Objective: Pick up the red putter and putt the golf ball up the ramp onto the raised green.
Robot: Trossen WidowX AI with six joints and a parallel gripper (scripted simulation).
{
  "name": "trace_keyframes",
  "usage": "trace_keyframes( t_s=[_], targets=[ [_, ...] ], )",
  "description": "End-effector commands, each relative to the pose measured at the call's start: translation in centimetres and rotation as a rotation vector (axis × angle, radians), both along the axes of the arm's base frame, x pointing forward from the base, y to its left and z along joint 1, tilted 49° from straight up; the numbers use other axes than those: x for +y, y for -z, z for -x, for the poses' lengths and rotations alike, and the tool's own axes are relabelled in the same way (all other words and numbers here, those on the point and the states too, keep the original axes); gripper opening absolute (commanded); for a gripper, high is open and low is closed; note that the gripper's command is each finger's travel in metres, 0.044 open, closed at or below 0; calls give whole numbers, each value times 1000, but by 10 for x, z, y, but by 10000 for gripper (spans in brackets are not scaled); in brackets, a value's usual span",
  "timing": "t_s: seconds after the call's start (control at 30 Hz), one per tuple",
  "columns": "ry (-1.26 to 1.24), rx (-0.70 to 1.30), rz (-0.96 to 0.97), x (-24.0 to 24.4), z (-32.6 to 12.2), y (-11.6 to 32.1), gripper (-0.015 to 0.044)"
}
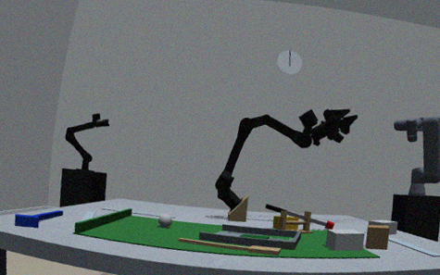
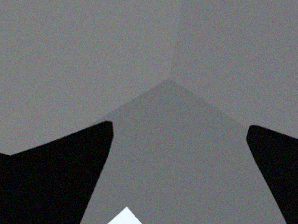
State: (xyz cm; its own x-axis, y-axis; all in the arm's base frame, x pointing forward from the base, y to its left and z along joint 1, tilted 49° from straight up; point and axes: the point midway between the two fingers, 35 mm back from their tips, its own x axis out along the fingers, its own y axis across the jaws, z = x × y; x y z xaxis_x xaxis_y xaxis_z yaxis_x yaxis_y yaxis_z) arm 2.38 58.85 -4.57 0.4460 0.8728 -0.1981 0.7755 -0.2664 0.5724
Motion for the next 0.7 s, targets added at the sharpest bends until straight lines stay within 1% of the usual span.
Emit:
trace_keyframes(
  t_s=[0.0, 0.03, 0.07, 0.2, 0.37, 0.5, 0.67],
  targets=[
    [-1, -15, 17, 0, -2, 2, 426],
    [-6, -58, 68, -1, -6, 8, 440],
    [-16, -130, 153, -3, -14, 17, 440],
    [-115, -448, 575, -20, -51, 61, 440],
    [-372, -773, 1096, -59, -93, 107, 440],
    [-595, -918, 1369, -87, -113, 128, 440],
    [-915, -1038, 1628, -124, -131, 144, 440]
  ],
)
